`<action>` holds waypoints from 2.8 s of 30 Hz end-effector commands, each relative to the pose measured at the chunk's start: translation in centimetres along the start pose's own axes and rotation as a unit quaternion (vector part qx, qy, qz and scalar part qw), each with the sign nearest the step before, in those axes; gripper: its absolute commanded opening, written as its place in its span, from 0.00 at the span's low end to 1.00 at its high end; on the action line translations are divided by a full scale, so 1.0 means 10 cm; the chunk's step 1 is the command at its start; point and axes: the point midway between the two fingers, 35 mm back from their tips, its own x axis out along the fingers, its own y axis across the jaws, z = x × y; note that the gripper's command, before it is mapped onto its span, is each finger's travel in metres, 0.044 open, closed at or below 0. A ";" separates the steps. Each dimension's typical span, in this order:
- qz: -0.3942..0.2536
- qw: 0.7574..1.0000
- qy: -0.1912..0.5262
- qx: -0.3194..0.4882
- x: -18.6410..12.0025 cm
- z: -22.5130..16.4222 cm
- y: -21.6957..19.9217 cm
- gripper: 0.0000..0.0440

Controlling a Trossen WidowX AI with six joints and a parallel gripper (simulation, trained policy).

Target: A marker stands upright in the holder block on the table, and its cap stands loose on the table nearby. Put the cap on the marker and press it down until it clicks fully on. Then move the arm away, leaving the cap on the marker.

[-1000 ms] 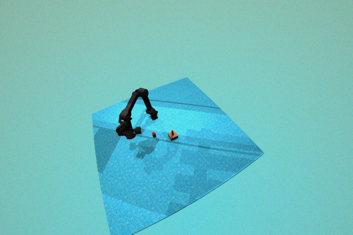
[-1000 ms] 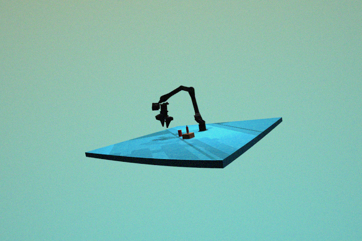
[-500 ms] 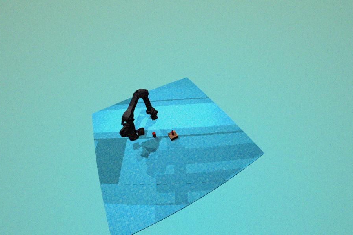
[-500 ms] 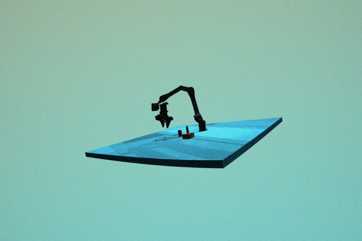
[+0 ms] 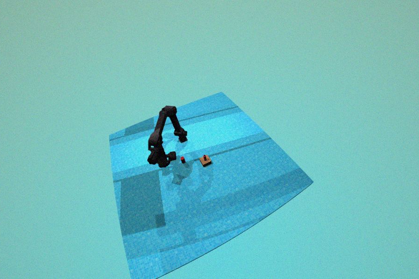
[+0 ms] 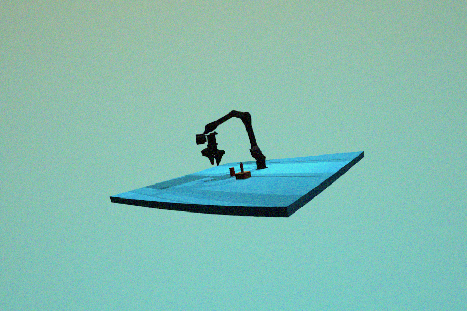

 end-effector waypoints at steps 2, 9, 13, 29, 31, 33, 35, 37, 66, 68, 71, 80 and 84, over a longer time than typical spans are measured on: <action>0.011 1.000 0.006 -0.002 0.01 0.00 0.11 0.69; 0.028 0.999 0.017 -0.010 0.00 0.00 0.30 0.69; 0.037 0.999 0.023 -0.016 0.00 -0.02 0.41 0.68; 0.063 0.995 0.053 -0.052 -0.01 -0.12 0.83 0.67; 0.064 0.995 0.057 -0.057 -0.01 -0.13 0.88 0.66; 0.066 0.994 0.060 -0.063 0.00 -0.14 0.92 0.66; 0.067 0.993 0.063 -0.069 0.01 -0.16 0.96 0.66; 0.068 0.993 0.066 -0.076 0.02 -0.17 1.00 0.65; 0.070 0.978 0.101 -0.169 0.46 -0.36 1.26 0.52; 0.068 0.977 0.099 -0.174 0.47 -0.36 1.26 0.48; 0.062 0.977 0.093 -0.180 0.45 -0.36 1.25 0.30; 0.040 0.978 0.052 -0.197 0.22 -0.22 1.23 0.09; 0.034 0.978 0.035 -0.204 0.09 -0.15 1.25 0.05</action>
